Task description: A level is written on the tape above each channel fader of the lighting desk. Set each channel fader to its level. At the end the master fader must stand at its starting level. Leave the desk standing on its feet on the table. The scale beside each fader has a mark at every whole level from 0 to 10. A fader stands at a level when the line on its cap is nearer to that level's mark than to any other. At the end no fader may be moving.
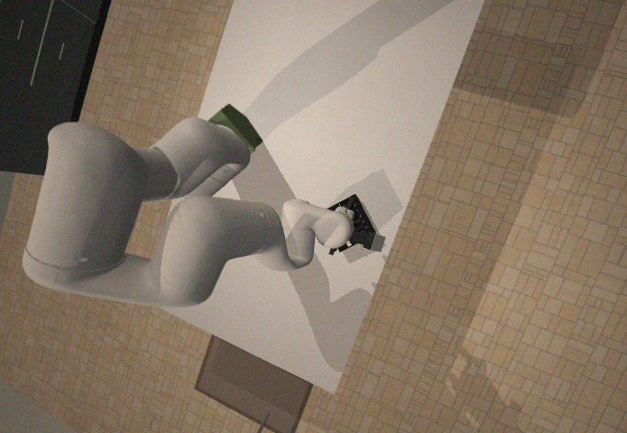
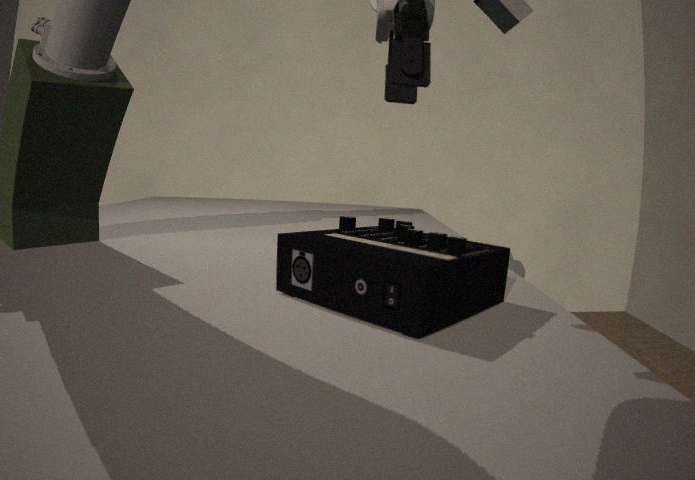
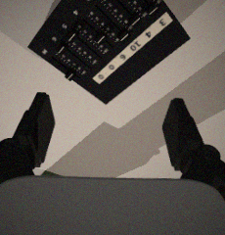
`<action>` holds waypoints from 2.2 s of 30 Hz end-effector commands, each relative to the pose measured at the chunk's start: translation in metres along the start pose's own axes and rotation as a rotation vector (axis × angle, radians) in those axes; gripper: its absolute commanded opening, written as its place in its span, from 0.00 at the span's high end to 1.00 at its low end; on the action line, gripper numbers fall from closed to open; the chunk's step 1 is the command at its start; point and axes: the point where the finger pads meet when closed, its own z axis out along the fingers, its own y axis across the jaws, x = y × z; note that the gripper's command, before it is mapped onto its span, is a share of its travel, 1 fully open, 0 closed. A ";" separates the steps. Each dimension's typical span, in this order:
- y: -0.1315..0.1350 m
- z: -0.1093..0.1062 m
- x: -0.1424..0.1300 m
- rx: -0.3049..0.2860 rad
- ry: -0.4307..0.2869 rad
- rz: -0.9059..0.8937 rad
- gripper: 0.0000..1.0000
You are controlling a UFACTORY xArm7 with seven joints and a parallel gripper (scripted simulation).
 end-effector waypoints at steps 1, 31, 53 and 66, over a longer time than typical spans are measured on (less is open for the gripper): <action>0.001 -0.001 0.003 -0.005 0.004 0.023 0.00; 0.008 0.027 0.044 -0.139 0.068 1.430 0.00; -0.010 0.070 0.022 -0.368 0.143 2.310 0.00; -0.010 0.070 0.022 -0.400 0.173 2.331 0.00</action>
